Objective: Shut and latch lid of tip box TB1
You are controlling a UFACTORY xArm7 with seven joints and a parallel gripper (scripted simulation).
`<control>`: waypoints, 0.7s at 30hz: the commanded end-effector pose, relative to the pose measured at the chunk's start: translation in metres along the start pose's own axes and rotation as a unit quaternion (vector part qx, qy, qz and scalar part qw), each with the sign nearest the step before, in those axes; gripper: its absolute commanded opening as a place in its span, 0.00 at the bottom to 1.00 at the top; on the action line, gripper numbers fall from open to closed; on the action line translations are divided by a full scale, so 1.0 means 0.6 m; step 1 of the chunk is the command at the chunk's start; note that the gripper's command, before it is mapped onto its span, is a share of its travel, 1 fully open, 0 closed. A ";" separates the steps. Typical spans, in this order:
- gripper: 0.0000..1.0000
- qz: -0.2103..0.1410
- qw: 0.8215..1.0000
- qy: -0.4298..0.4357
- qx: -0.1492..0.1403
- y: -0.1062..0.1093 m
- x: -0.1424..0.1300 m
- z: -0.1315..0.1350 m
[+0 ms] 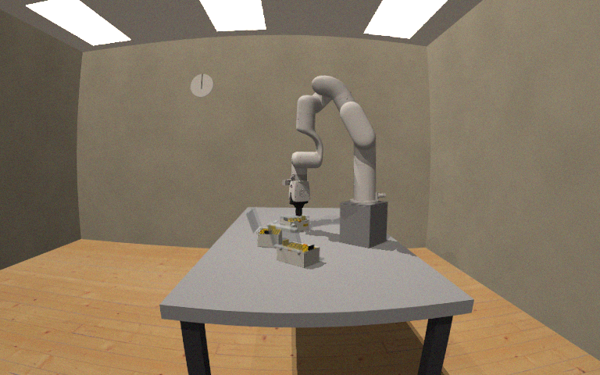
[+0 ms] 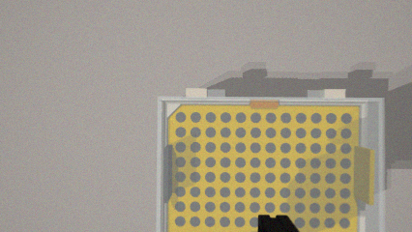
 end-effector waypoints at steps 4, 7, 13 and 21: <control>0.00 0.001 1.000 0.000 0.001 -0.003 0.002 -0.001; 0.00 0.001 1.000 0.000 0.001 -0.004 0.002 -0.001; 0.00 0.001 1.000 0.000 0.001 -0.007 0.002 -0.001; 0.00 0.001 1.000 0.000 0.001 -0.008 0.002 -0.001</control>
Point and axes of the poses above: the point where the finger pads meet when closed, its own y axis back along the fingers, its own z axis across the jaws, x = y × z, the point moved 4 cm from there along y, back along the fingers, and after that the axes turned 11 degrees about -y, right-handed, at the moved point
